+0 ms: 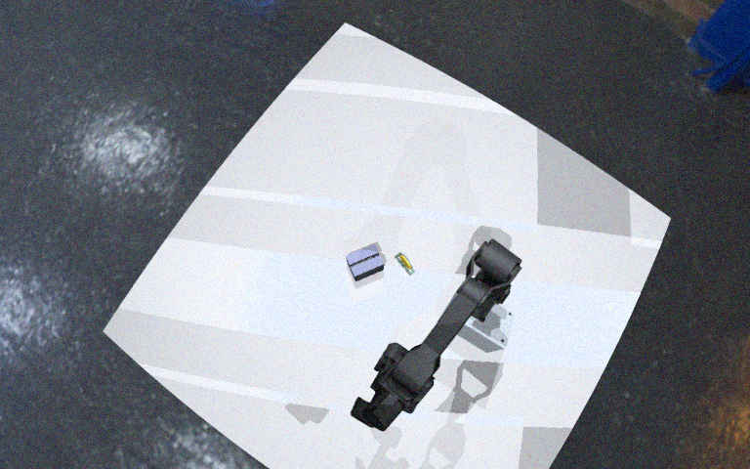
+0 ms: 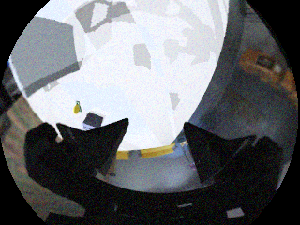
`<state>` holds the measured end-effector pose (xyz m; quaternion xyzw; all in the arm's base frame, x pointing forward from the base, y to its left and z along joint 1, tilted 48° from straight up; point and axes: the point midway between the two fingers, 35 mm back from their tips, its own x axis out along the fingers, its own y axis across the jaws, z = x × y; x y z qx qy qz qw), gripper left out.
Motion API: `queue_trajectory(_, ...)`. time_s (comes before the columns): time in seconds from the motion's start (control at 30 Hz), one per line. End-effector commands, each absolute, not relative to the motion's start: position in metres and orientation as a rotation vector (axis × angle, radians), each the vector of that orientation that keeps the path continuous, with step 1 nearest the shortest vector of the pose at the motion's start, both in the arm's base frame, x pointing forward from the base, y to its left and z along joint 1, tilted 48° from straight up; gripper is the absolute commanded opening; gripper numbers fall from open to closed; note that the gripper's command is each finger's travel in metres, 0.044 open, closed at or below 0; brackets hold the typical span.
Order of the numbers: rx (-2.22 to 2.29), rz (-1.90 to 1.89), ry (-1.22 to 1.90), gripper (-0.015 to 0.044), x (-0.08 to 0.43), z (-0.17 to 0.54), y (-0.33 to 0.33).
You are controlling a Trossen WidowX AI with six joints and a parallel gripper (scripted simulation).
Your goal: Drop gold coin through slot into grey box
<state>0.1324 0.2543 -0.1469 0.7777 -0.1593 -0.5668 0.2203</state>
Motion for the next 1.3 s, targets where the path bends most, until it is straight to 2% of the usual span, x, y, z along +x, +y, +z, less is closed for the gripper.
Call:
queue_trajectory(0.0, 2.165, -1.57, -0.461, 0.0374, 0.134, -0.146, 0.253)
queue_trajectory(0.07, 2.277, -1.585, -0.635, 0.0321, 0.149, -0.135, 0.244)
queue_trajectory(0.27, 2.69, -1.465, -1.556, 0.0164, 0.204, -0.088, 0.191)
queue_trajectory(0.43, 2.83, -1.054, -2.412, 0.0161, 0.23, -0.055, 0.137)
queue_trajectory(0.57, 2.784, -0.625, -2.934, 0.0161, 0.237, -0.036, 0.102)
queue_trajectory(0.8, 2.347, 0.529, -3.704, 0.0161, 0.238, -0.007, 0.04)
queue_trajectory(0.97, 1.69, 1.619, -3.919, 0.0161, 0.229, 0.011, -0.003)
queue_trajectory(1.1, 1.03, 2.465, -3.764, 0.0161, 0.223, 0.027, -0.036)
queue_trajectory(1.17, 0.894, 2.617, -3.699, 0.0161, 0.222, 0.03, -0.042)
queue_trajectory(1.27, 0.894, 2.617, -3.699, 0.0161, 0.222, 0.03, -0.042)
